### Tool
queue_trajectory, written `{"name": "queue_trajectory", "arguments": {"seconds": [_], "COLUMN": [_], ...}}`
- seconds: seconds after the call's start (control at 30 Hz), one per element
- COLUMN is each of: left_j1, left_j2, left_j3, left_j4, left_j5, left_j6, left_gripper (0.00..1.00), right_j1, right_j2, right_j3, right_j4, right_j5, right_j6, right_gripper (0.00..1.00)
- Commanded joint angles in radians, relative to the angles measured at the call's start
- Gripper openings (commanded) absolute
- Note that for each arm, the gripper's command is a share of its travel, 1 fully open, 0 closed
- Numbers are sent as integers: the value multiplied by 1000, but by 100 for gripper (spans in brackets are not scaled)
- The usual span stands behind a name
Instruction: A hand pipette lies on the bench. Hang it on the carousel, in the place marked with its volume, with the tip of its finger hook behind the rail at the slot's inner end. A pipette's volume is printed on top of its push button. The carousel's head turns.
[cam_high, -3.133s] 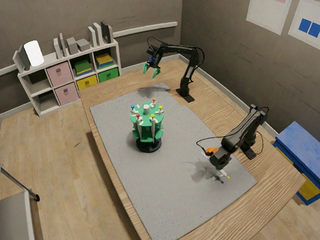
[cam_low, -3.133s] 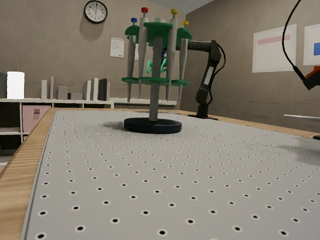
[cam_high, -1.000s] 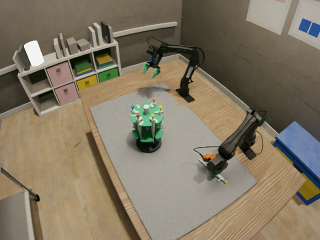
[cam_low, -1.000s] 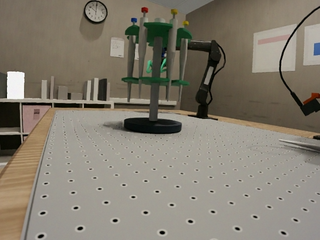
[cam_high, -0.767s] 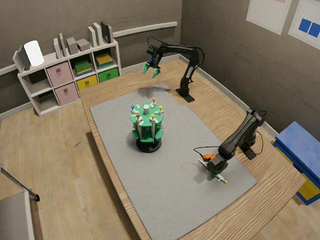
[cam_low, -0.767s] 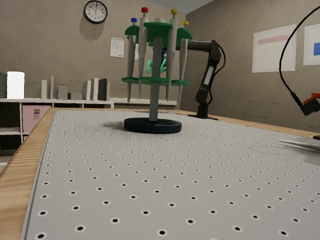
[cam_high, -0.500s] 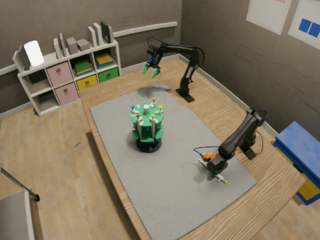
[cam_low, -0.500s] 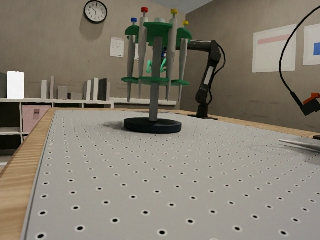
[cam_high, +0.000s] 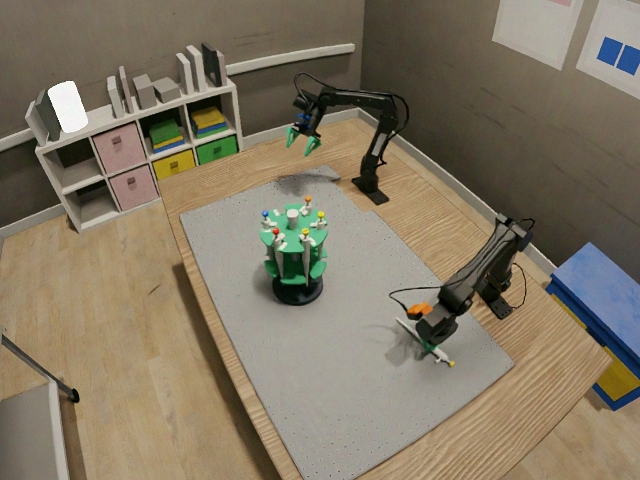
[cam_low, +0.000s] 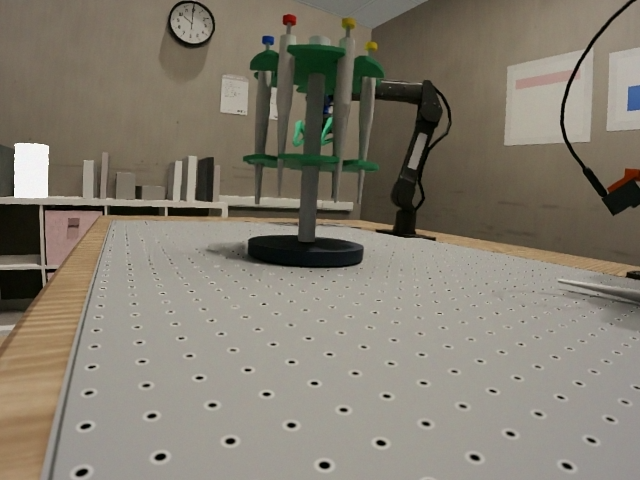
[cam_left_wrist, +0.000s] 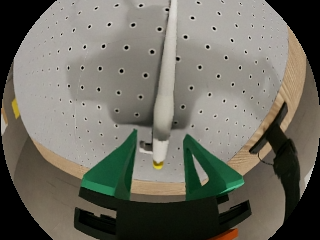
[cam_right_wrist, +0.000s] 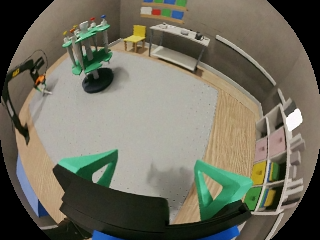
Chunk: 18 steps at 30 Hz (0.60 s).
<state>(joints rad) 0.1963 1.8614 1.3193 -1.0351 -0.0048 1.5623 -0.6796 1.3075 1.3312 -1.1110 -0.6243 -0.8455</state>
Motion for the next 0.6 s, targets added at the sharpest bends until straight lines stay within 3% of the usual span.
{"name": "queue_trajectory", "arguments": {"seconds": [0.0,0.57], "left_j1": [7,7], "left_j2": [-45,-71], "left_j3": [58,186], "left_j4": [-58,-211], "left_j5": [13,13], "left_j6": [7,7], "left_gripper": [54,54], "right_j1": [-11,-11], "right_j2": [10,10], "right_j3": [10,10], "right_j4": [9,9], "right_j5": [-23,-23], "right_j6": [-11,-11], "right_gripper": [100,100]}}
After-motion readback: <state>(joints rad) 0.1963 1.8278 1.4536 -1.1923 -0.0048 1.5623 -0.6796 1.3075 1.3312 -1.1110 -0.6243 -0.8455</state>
